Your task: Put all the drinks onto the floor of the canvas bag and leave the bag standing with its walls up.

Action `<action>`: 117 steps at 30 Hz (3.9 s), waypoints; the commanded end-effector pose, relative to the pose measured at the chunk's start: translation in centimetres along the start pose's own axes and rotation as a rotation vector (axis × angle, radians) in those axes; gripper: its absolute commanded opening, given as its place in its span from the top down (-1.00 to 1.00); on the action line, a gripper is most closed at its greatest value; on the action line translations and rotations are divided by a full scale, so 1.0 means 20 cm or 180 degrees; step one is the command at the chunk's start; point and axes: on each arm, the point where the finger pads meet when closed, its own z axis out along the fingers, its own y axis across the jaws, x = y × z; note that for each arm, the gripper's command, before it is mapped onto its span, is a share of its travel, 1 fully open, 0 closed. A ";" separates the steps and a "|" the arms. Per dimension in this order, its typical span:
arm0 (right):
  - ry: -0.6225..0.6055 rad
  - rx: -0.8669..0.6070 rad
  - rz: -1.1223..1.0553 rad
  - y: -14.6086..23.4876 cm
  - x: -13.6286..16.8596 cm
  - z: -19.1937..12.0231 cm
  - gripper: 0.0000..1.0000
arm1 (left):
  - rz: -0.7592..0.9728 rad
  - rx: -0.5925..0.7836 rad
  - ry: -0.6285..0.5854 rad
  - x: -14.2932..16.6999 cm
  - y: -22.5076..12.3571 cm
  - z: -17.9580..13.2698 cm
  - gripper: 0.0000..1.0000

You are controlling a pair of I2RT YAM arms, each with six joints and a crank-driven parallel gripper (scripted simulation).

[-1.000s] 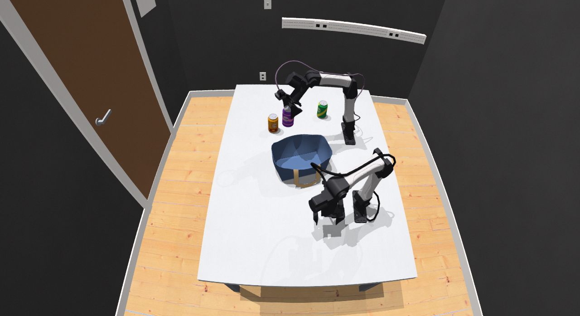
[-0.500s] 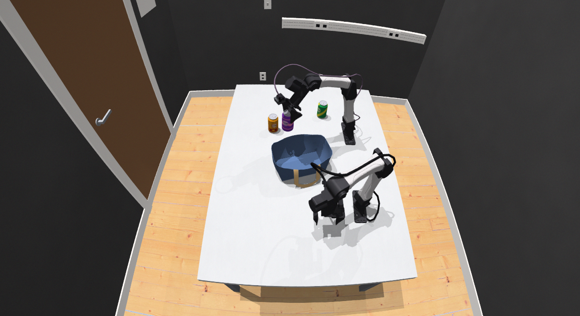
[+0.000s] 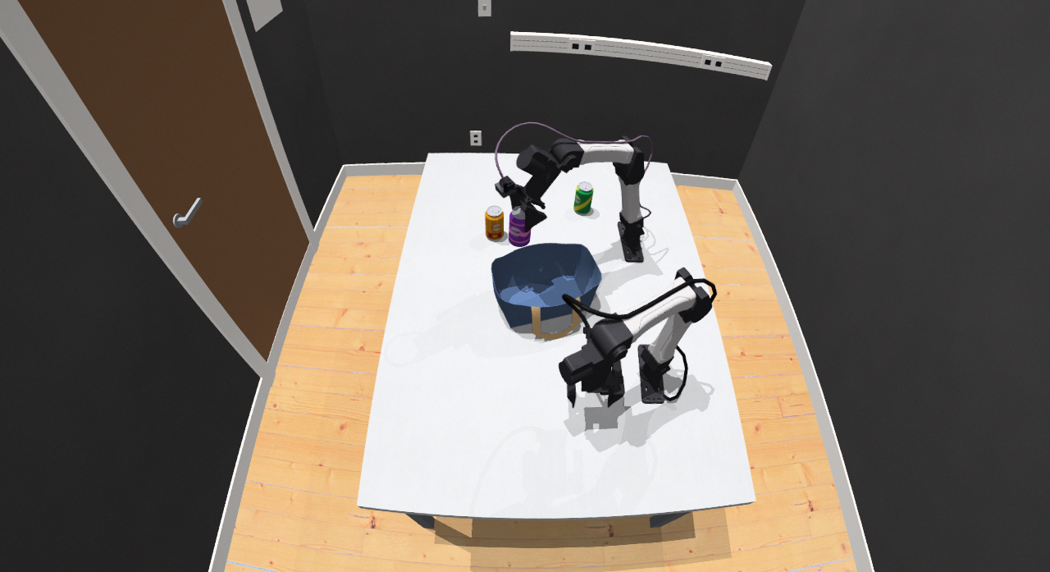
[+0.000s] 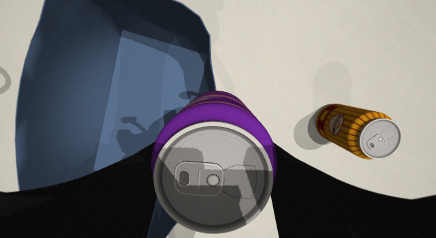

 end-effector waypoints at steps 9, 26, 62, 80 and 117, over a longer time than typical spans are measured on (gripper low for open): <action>-0.0485 0.0010 -0.0065 0.09 -0.24 -0.15 -0.48 | -0.0011 -0.0145 0.0049 -0.01 0.01 -0.05 -1.00; -0.0525 0.0024 -0.0050 0.08 -0.24 -0.14 -0.48 | -0.0011 -0.0145 0.0049 -0.01 0.01 -0.05 -1.00; -0.0239 0.0047 0.0052 0.35 -0.29 0.07 -0.48 | -0.0011 -0.0145 0.0049 -0.01 0.01 -0.05 -1.00; -0.0080 0.0042 0.0055 0.48 -0.32 0.22 -0.48 | -0.0011 -0.0145 0.0049 -0.01 0.01 -0.05 -1.00; -0.0264 -0.0032 0.0052 0.49 -0.38 0.11 -0.48 | -0.0011 -0.0145 0.0049 -0.01 0.01 -0.05 -1.00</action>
